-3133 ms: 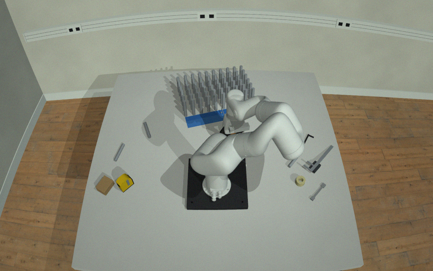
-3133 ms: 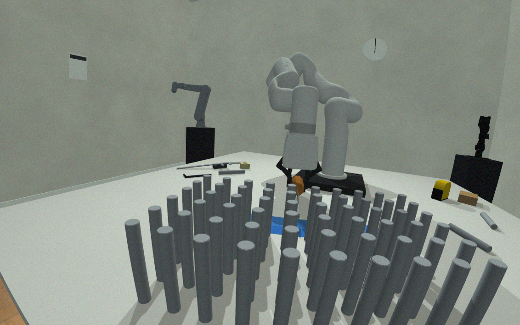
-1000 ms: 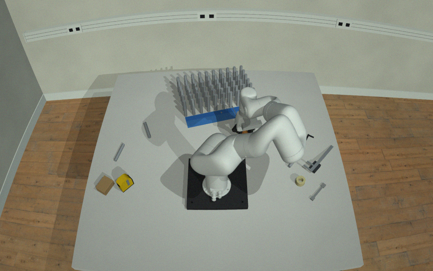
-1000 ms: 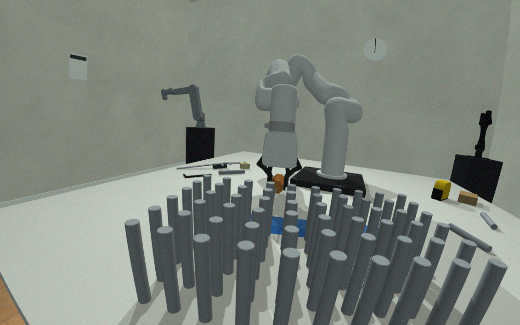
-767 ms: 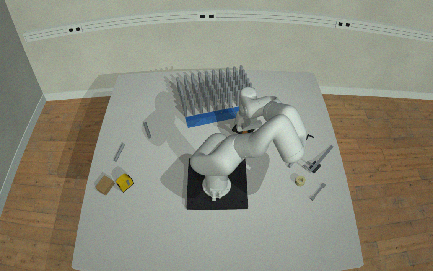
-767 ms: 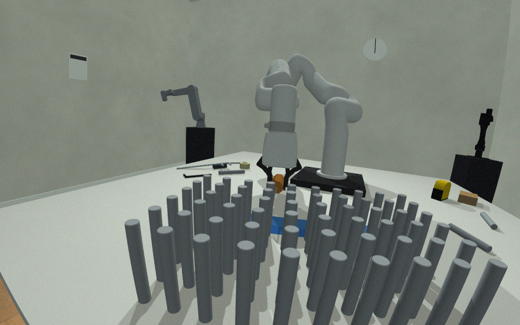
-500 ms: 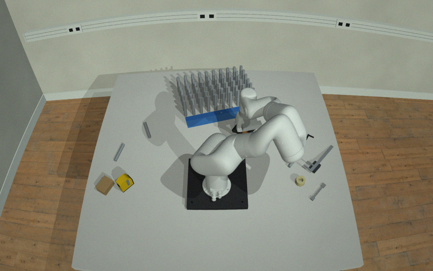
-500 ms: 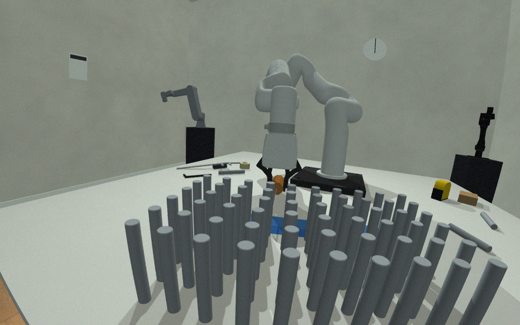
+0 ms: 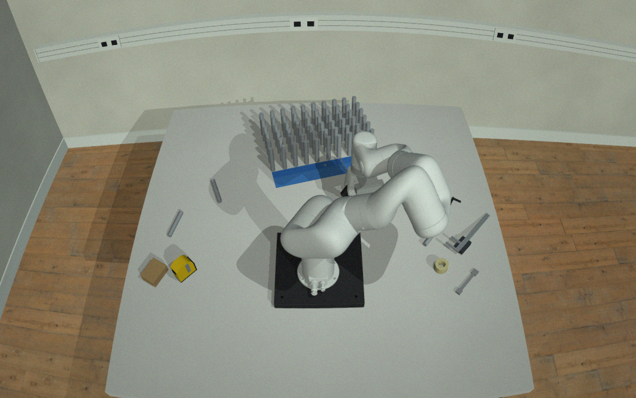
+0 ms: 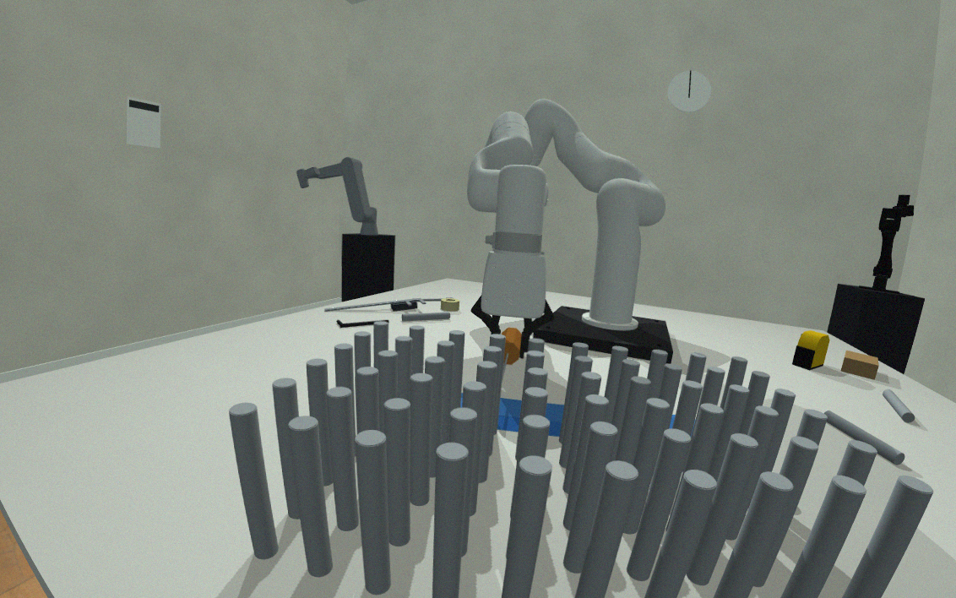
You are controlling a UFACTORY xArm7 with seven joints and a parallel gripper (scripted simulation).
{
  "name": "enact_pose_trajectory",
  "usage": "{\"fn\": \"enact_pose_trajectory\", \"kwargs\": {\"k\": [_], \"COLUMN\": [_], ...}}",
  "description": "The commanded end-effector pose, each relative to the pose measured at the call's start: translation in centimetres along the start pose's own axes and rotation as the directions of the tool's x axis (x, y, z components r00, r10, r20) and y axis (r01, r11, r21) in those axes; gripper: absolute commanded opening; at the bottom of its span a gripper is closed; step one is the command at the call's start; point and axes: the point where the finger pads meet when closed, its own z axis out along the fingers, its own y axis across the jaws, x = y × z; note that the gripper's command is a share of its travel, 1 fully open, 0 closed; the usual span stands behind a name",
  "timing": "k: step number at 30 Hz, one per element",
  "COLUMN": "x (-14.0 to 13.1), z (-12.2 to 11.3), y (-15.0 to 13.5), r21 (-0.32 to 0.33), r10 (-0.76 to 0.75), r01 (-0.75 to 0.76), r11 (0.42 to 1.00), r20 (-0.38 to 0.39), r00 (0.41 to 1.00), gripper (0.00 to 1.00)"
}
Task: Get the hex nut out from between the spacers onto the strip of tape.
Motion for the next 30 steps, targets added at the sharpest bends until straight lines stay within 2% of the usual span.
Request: {"fn": "enact_pose_trajectory", "kwargs": {"k": [1,13,14,30], "x": [-0.09,-0.09,-0.09,-0.09], "z": [0.08,0.08,0.08,0.08], "y": [-0.07,-0.07,-0.07,-0.07], "r21": [0.002,0.002,0.002,0.002], "r10": [0.000,0.000,0.000,0.000], "r01": [0.000,0.000,0.000,0.000], "r11": [1.000,1.000,1.000,1.000], "r20": [0.002,0.002,0.002,0.002], "r00": [1.000,1.000,1.000,1.000], "gripper": [0.00,0.00,0.65,0.65]}}
